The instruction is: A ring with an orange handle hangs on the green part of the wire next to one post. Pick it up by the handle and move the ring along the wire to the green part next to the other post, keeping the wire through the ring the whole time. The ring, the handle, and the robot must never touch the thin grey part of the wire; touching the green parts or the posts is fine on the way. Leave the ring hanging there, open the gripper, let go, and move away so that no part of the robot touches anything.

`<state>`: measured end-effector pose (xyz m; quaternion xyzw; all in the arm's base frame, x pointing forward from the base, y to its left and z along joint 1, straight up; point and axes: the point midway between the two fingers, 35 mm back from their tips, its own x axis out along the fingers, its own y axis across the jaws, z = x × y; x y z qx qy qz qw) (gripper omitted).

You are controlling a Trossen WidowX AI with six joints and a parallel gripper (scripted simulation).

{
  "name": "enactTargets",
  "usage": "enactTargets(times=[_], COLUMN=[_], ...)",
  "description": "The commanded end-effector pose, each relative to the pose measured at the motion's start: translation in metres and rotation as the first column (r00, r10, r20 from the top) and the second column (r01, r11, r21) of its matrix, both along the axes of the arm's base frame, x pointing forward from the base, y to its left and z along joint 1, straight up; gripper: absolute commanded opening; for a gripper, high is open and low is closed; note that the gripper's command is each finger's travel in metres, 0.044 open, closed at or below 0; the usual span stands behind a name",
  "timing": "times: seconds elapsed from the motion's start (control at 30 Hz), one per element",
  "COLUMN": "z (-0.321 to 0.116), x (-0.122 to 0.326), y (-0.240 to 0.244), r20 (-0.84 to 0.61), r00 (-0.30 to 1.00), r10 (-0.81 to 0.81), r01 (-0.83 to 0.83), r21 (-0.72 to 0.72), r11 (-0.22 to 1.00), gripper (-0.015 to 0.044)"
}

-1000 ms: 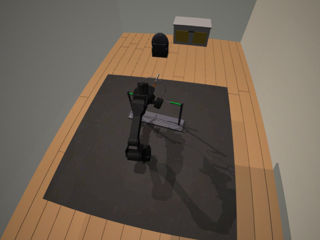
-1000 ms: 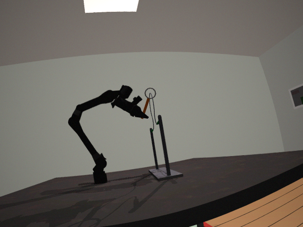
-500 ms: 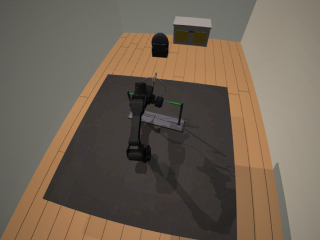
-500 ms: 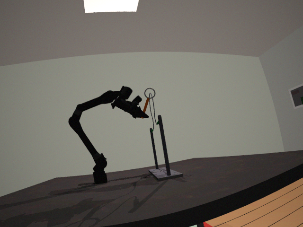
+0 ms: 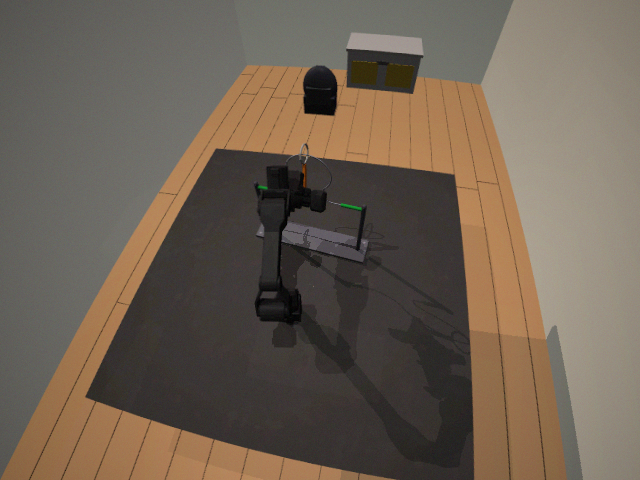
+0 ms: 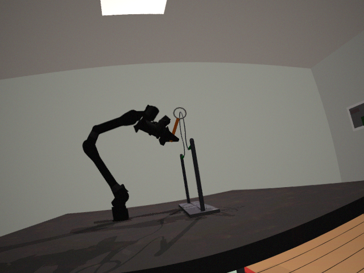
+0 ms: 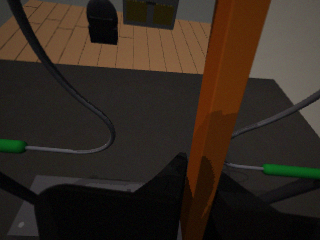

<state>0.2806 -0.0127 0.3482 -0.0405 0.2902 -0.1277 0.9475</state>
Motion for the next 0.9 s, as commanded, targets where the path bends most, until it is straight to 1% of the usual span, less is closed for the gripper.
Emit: enactTargets(times=[0.0, 0.43, 0.87], z=[-0.002, 0.000, 0.002], x=[0.000, -0.001, -0.002], y=[-0.003, -0.010, -0.016], r20=[-0.009, -0.022, -0.035], r00=[1.000, 1.000, 0.999], r10=[-0.003, -0.008, -0.014], r01=[0.002, 0.003, 0.000], r21=[-0.056, -0.218, -0.374], r11=[0.998, 0.976, 0.927], gripper=[-0.0150, -0.0150, -0.0150])
